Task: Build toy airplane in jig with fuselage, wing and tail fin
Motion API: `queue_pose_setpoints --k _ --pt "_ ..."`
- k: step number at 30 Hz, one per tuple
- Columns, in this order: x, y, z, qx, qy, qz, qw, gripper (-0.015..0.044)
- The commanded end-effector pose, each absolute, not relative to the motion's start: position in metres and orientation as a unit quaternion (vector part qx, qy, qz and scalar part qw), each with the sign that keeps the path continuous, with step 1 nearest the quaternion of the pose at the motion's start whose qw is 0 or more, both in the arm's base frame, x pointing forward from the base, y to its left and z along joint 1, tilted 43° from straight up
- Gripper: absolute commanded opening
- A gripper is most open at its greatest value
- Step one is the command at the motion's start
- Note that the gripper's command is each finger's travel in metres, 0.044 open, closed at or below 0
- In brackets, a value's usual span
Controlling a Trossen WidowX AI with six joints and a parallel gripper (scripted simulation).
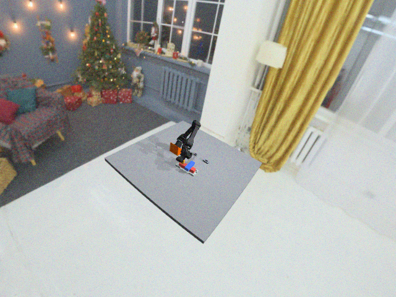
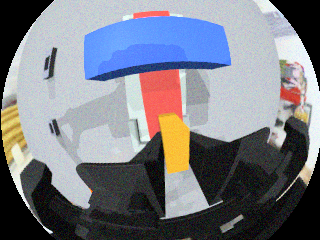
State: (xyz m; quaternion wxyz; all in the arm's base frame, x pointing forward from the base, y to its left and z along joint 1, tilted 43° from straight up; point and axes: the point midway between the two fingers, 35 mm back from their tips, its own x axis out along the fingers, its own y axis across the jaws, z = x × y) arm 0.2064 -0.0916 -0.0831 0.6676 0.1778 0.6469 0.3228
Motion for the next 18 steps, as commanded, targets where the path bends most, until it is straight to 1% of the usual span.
queue_pose_setpoints --k 1,7,14,18 --pt "0.206 -0.092 -0.083 0.178 0.647 0.323 0.667 0.0105" --pt "0.206 -0.092 -0.083 0.178 0.647 0.323 0.667 0.026" --pt "0.207 -0.093 -0.081 0.178 0.647 0.323 0.667 0.026" --pt "0.212 -0.129 -0.046 0.18 0.648 0.322 0.667 0.026"
